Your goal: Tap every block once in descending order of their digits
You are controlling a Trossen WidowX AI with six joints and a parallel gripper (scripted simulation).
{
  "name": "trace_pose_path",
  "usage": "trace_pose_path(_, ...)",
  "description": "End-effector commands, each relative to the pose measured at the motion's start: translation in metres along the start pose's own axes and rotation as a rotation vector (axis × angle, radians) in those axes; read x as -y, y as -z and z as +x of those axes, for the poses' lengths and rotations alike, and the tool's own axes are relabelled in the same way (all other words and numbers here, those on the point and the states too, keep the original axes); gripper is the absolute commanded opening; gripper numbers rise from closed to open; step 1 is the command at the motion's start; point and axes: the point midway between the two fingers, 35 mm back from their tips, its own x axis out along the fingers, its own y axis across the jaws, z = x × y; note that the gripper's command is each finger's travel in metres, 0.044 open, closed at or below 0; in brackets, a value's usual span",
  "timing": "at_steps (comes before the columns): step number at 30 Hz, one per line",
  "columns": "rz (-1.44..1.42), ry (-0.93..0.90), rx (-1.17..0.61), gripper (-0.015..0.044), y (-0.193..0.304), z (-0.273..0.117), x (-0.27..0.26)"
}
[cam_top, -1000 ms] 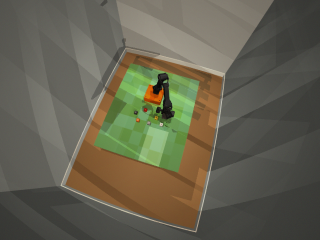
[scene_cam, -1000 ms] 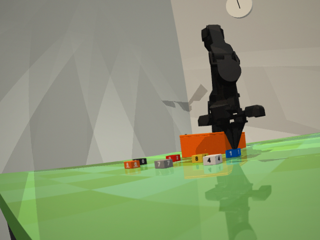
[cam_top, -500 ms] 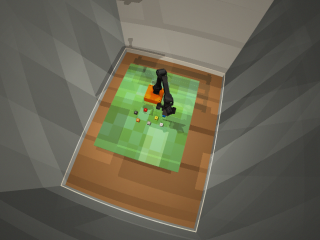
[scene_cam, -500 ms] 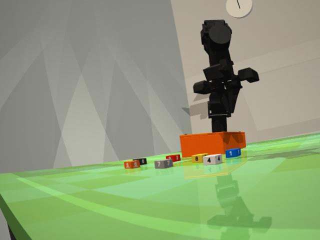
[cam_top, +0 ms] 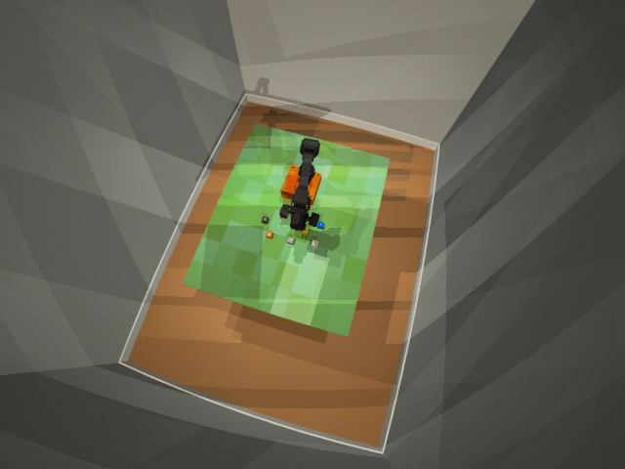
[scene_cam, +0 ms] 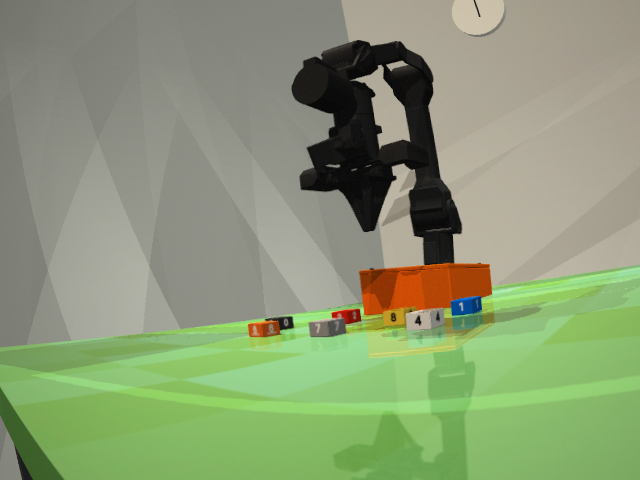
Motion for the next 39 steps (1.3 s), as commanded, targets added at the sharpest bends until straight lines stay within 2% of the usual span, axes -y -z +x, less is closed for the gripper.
trace_pose_path(1,-0.004,0.007,0.004,0.002,-0.018,-0.002,0.058)
trace_pose_path(11,-0.012,0.001,0.002,0.002,-0.012,0.001,0.205)
trace_pose_path(17,-0.012,0.001,0.002,0.002,-0.012,0.004,0.208)
trace_pose_path(23,-0.013,0.0,0.002,0.002,-0.012,0.08,0.208)
trace_pose_path(39,-0.013,0.0,0.002,0.002,-0.012,0.096,0.208)
